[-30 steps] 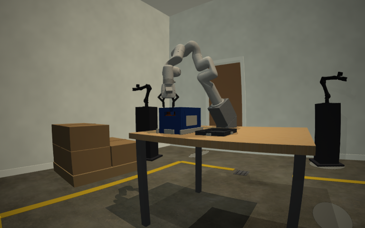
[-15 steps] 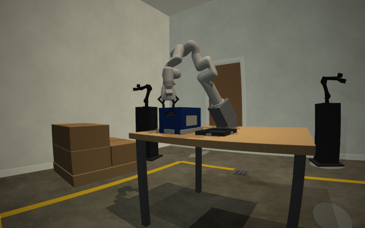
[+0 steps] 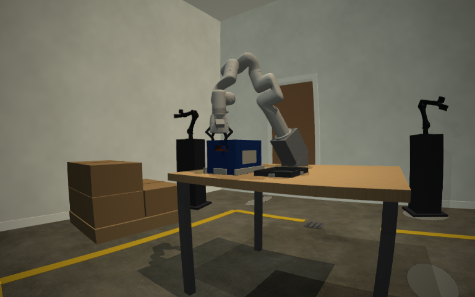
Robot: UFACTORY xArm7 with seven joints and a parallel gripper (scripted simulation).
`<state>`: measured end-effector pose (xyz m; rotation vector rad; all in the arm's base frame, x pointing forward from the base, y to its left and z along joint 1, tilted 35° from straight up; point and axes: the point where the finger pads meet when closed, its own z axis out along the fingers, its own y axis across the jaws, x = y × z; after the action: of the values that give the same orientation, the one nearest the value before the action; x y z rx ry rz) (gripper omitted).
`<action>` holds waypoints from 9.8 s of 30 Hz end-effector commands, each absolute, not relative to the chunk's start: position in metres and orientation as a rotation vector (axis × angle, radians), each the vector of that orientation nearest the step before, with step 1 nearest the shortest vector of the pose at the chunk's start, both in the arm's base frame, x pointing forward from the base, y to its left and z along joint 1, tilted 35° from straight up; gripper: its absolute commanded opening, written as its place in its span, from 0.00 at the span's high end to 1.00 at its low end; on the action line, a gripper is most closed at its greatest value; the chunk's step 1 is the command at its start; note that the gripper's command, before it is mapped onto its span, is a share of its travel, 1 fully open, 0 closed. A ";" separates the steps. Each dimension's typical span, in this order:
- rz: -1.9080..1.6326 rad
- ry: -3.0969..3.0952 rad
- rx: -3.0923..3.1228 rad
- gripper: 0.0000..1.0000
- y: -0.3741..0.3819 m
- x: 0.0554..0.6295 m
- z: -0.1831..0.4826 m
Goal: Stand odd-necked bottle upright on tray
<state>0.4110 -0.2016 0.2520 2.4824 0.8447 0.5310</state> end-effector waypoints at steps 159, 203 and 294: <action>0.534 0.844 2.480 1.00 -0.178 0.372 0.319; 0.535 0.845 2.480 1.00 -0.092 0.387 0.296; 0.534 0.844 2.480 0.35 -0.105 0.409 0.262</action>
<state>0.4072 -0.1047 0.2613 2.4824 0.8443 0.5301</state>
